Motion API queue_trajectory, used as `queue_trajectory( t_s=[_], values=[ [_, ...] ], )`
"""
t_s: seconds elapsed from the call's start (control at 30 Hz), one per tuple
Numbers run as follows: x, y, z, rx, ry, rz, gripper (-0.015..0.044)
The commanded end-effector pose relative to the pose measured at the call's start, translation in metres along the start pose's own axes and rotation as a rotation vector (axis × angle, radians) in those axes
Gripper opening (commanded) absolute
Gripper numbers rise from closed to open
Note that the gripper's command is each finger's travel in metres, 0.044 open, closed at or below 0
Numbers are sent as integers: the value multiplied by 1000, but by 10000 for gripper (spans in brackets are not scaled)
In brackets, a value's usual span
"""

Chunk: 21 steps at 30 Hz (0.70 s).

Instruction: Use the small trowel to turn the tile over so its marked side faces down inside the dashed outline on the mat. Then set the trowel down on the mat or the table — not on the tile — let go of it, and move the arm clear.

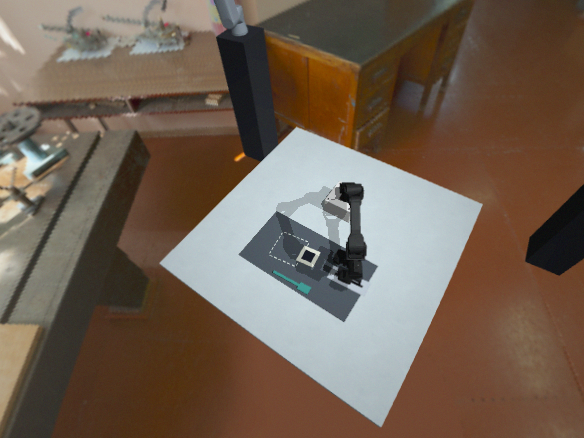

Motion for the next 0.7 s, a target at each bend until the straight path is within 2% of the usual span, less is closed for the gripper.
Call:
queue_trajectory(
  t_s=[0.0, 0.13, 0.17, 0.33, 0.67],
  values=[
    [1, -1, -20, 15, 21, -9, 270],
    [1, -1, -20, 15, 21, -9, 270],
    [2, -2, -23, 21, 25, -5, 296],
    [2, -2, -31, 22, 29, -19, 300],
    [3, -7, -23, 21, 118, -326, 300]
  ],
)
Point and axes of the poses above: the point midway between the two fingers, 35 mm back from their tips, its own z axis out along the fingers, its own x axis across the jaws, y = z × x, the point moved 1 cm from there along -z, back along the fingers, and after that the axes turned 15 degrees about z, right-handed, at the moved point
